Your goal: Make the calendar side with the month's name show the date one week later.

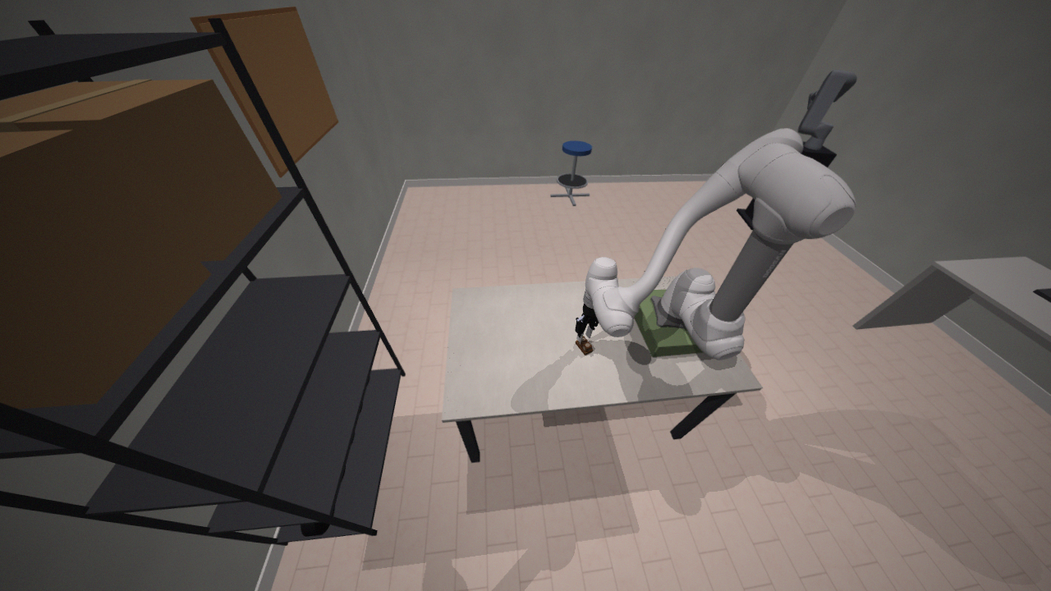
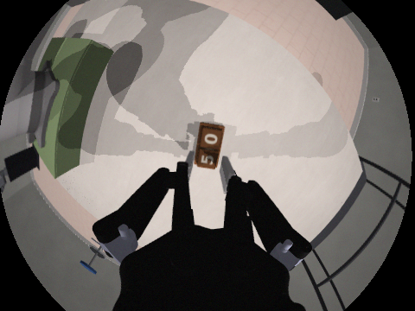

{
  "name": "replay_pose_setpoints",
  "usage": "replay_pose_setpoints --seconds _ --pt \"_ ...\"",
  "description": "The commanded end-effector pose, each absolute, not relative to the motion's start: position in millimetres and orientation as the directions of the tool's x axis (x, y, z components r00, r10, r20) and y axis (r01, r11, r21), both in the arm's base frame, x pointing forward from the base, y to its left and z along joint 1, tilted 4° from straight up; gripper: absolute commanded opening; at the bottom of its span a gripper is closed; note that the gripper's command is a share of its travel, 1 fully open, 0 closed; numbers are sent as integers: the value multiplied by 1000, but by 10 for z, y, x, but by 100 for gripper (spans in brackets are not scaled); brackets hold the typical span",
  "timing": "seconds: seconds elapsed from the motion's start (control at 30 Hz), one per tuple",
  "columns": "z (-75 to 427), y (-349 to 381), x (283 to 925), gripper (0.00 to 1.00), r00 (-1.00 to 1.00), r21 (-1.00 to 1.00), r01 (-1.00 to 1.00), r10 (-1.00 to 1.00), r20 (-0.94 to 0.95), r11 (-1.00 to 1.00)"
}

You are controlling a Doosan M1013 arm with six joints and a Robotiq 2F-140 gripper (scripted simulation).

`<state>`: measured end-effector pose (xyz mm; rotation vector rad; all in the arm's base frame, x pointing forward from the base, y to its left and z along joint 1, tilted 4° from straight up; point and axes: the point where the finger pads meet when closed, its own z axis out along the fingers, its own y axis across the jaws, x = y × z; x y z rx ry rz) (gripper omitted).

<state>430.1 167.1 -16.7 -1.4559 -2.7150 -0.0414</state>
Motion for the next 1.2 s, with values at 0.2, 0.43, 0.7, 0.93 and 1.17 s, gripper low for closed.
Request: replay_pose_setpoints --seconds 0.2,0.43,0.7,0.93,1.17 --pt "-169 1671 4301 36 -552 -5 833 831 66 553" --pt "-232 1675 4299 36 -552 -5 833 831 66 553" --pt "-339 1680 4294 36 -552 -5 833 831 66 553" --pt "-443 1686 4290 36 -552 -5 833 831 66 553" --pt "-468 1687 4289 36 -552 -5 833 831 66 553"
